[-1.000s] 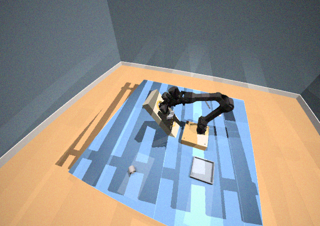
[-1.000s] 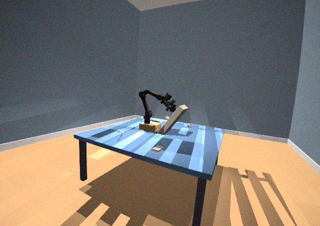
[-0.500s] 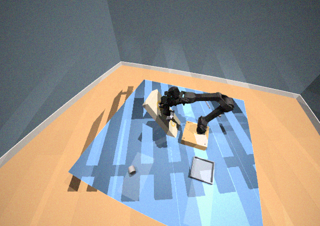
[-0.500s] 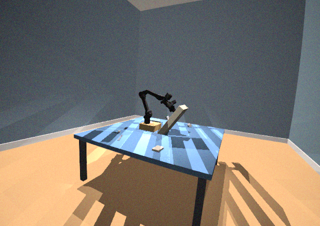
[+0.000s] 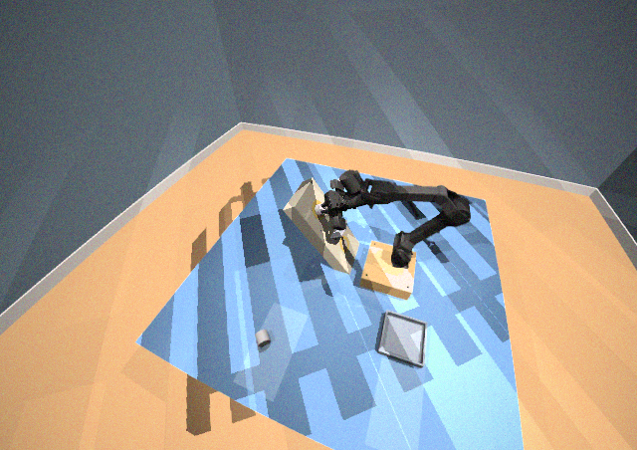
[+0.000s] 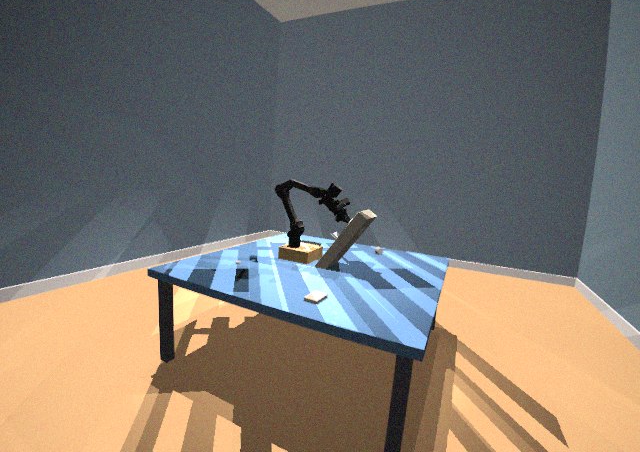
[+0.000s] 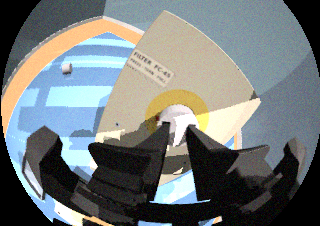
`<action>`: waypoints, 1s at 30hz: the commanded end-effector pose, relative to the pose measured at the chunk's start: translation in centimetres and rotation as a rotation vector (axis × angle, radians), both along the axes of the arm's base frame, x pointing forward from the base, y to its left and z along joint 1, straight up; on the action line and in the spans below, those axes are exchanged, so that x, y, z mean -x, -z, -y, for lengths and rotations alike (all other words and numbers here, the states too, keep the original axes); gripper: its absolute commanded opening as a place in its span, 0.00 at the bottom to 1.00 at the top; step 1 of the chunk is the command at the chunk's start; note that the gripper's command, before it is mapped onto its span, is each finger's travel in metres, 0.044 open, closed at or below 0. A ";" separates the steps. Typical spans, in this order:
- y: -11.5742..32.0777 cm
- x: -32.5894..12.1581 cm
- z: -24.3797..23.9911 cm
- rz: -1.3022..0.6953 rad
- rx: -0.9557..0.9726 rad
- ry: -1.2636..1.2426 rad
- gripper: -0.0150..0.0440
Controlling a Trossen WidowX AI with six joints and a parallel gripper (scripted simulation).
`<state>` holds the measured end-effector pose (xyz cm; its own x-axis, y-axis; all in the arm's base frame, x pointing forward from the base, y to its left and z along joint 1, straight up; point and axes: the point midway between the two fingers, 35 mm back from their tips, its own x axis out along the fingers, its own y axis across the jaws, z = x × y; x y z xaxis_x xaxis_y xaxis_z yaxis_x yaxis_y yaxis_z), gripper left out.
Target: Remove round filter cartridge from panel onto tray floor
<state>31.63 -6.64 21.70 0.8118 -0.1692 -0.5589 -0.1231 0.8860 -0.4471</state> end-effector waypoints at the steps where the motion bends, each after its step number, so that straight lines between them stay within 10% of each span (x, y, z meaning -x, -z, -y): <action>1: -1.5 1.8 -0.3 0.011 -0.017 0.015 0.25; 30: 0.4 5.8 -1.2 0.013 -0.041 0.031 0.25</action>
